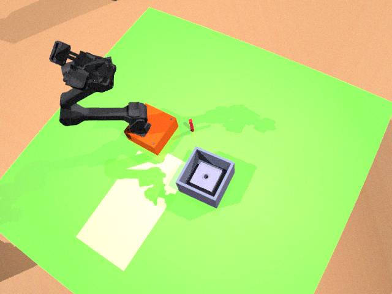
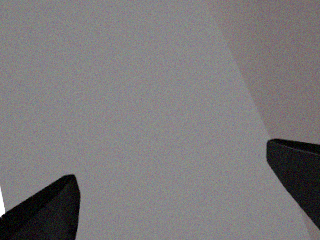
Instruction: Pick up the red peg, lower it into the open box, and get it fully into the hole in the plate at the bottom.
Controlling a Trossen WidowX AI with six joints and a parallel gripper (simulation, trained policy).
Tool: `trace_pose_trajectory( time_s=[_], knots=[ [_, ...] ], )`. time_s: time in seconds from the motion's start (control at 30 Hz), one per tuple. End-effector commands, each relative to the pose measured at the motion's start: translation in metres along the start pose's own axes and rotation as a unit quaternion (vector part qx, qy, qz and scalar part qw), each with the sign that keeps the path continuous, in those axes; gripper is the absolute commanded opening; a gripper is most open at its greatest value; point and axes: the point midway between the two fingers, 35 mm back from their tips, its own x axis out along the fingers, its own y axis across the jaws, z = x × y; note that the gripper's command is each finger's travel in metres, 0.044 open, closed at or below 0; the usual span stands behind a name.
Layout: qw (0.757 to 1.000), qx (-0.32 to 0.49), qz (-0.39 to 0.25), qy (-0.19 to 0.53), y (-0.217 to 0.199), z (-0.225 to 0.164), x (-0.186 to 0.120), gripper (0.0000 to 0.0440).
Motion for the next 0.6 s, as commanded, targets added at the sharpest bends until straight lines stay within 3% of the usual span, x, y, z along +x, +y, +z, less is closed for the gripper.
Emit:
trace_pose_trajectory(
  time_s=[0.0, 0.07, 0.3, 0.57],
  knots=[
    [1.000, -0.011, -0.008, 0.008, -0.006, -0.005, 0.000, 0.0418],
    [0.999, -0.033, -0.029, 0.025, -0.020, -0.016, 0.001, 0.0440],
    [0.985, -0.093, -0.111, 0.090, -0.079, -0.056, -0.005, 0.0440],
    [0.952, -0.165, -0.202, 0.161, -0.147, -0.091, -0.028, 0.0440]
  ],
)
